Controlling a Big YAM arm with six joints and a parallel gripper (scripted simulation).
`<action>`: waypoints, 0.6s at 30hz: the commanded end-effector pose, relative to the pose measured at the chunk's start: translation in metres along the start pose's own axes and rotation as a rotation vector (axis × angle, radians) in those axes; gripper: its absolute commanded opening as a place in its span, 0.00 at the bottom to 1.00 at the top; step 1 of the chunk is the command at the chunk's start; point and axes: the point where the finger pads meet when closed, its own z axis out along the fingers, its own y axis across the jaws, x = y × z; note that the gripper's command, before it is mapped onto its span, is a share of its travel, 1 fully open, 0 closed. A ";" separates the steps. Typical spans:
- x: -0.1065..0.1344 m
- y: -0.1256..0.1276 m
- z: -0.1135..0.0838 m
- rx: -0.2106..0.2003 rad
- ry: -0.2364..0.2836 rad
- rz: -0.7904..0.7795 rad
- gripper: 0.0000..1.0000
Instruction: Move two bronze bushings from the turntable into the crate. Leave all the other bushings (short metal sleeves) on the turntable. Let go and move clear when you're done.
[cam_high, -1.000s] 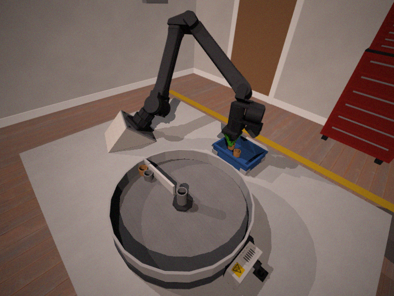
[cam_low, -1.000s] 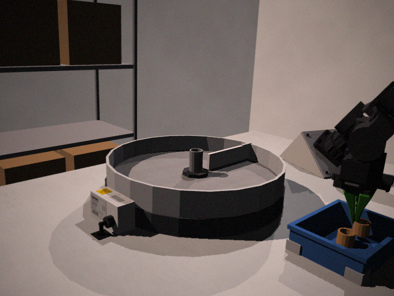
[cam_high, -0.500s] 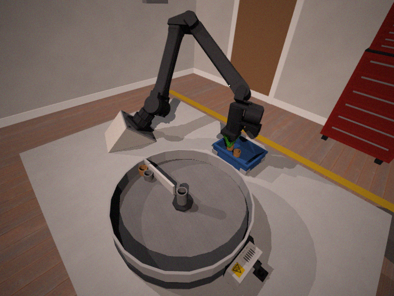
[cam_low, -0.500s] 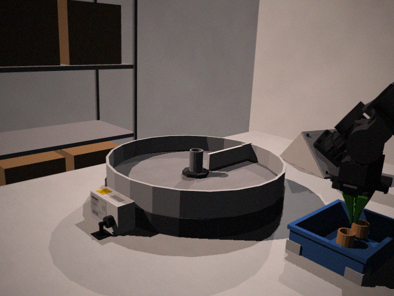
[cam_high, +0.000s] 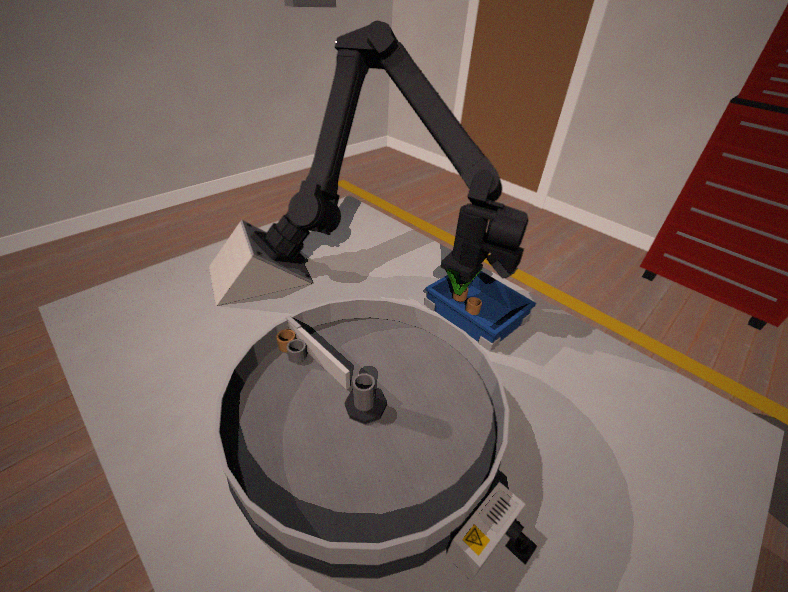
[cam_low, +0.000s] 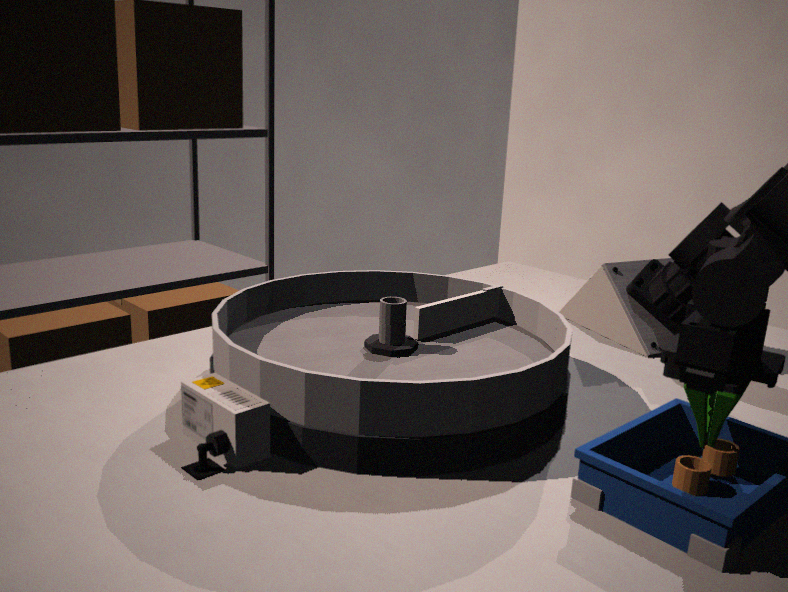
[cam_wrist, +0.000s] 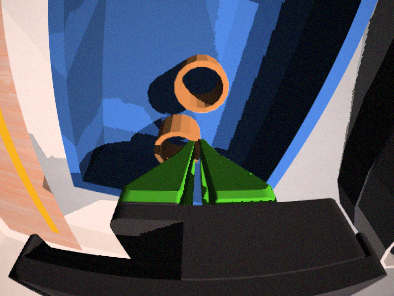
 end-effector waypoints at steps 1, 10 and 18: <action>0.000 -0.002 0.002 0.001 -0.002 0.010 0.00; 0.000 -0.002 0.002 0.001 -0.002 0.010 0.00; 0.001 -0.001 0.006 -0.001 0.005 0.008 0.00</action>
